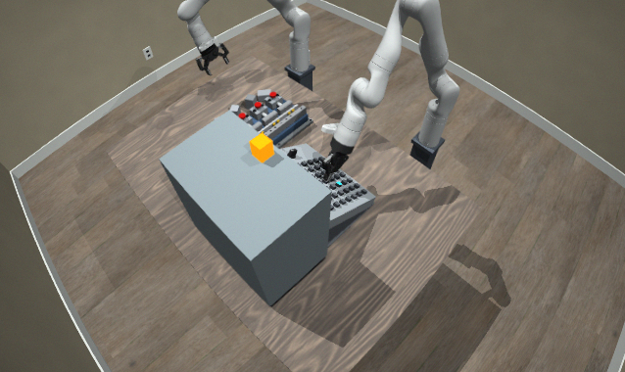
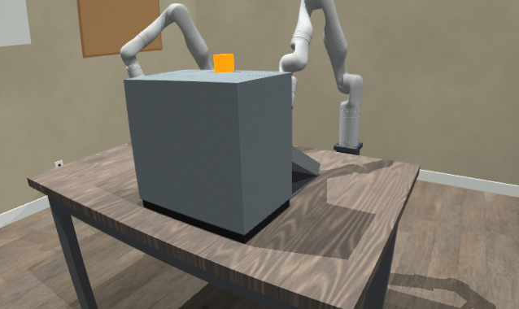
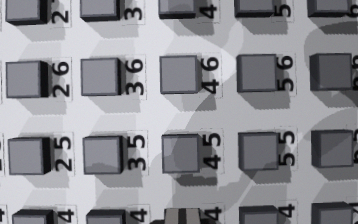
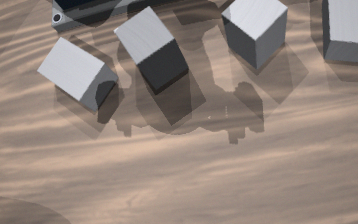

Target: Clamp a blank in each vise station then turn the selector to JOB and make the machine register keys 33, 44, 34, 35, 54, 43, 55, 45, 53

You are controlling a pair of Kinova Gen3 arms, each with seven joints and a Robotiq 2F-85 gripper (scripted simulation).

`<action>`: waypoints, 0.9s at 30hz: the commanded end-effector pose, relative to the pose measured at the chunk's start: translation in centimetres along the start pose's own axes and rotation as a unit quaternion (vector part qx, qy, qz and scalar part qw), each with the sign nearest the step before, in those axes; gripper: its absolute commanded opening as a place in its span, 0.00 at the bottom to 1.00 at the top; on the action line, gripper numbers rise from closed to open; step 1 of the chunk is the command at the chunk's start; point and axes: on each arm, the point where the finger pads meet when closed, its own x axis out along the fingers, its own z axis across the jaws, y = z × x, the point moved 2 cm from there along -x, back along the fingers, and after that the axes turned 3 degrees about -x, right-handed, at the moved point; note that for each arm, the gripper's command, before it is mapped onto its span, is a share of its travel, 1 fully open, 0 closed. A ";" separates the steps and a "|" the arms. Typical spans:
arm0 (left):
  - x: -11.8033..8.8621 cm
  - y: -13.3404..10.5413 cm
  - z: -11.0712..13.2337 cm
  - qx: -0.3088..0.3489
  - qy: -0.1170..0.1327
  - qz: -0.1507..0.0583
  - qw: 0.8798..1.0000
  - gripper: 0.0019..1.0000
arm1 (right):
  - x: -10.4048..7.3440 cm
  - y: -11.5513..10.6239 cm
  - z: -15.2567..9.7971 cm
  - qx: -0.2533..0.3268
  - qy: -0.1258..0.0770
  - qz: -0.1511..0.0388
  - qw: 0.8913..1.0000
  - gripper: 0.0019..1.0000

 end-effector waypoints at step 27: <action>-3.3 0.0 -0.1 0.000 0.001 0.000 1.000 0.10 | -0.1 0.0 0.0 0.000 -0.001 0.000 1.000 1.00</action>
